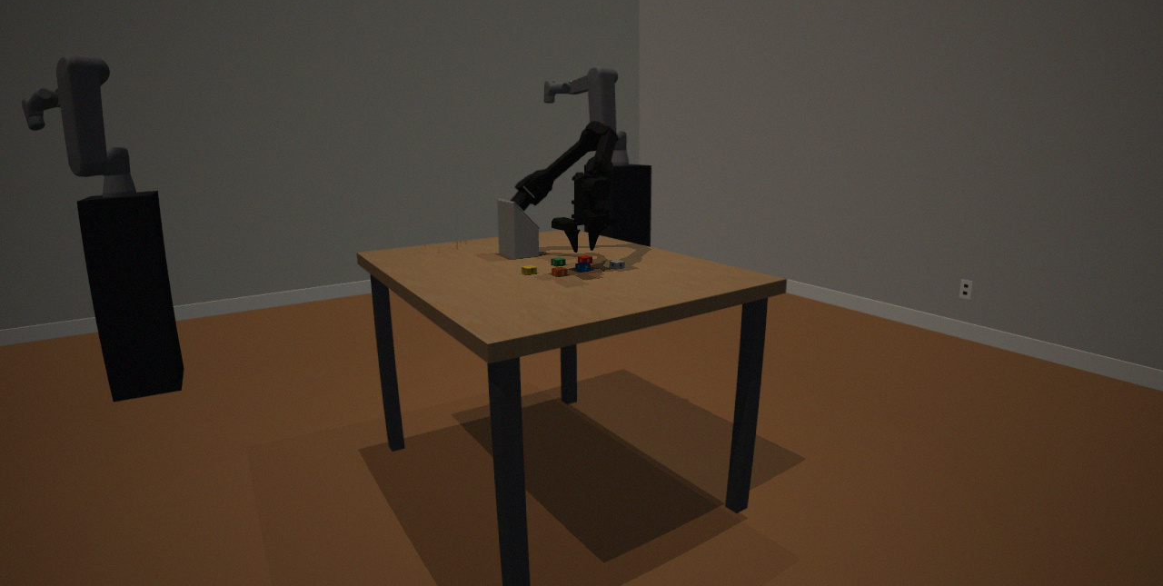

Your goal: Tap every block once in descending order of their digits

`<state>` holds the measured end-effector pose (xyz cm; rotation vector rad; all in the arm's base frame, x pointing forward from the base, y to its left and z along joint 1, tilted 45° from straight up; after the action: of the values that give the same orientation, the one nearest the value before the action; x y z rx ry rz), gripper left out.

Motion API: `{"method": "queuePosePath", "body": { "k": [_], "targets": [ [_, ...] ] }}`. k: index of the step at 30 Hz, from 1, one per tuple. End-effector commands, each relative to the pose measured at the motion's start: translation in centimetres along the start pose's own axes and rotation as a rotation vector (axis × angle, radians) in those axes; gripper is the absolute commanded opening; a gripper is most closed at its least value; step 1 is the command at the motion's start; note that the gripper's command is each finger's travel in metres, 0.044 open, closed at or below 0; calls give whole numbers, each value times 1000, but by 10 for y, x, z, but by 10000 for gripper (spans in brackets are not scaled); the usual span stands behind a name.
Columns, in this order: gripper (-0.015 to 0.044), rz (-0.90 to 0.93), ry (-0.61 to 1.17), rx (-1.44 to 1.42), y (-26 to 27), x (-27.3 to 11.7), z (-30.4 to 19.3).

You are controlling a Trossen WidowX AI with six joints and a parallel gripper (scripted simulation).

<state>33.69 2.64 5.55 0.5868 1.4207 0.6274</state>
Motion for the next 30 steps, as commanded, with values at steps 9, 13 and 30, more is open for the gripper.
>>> {"method": "queuePosePath", "body": {
  "k": [9,13,30],
  "targets": [
    [20,6,-8,8,0,12,-2],
    [20,6,-8,8,0,12,-2],
    [20,7,-8,8,0,35,-2]
  ]
}}
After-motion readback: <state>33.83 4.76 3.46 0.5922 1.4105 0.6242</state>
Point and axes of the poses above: the point midway between the two fingers, 35 mm back from their tips, its own x axis out along the fingers, its own y axis across the jaws, z = x × y, the point moved 6 cm from there along -x, back along the fingers, and after that the axes turned 1 degree about -x, right-handed, at the moved point
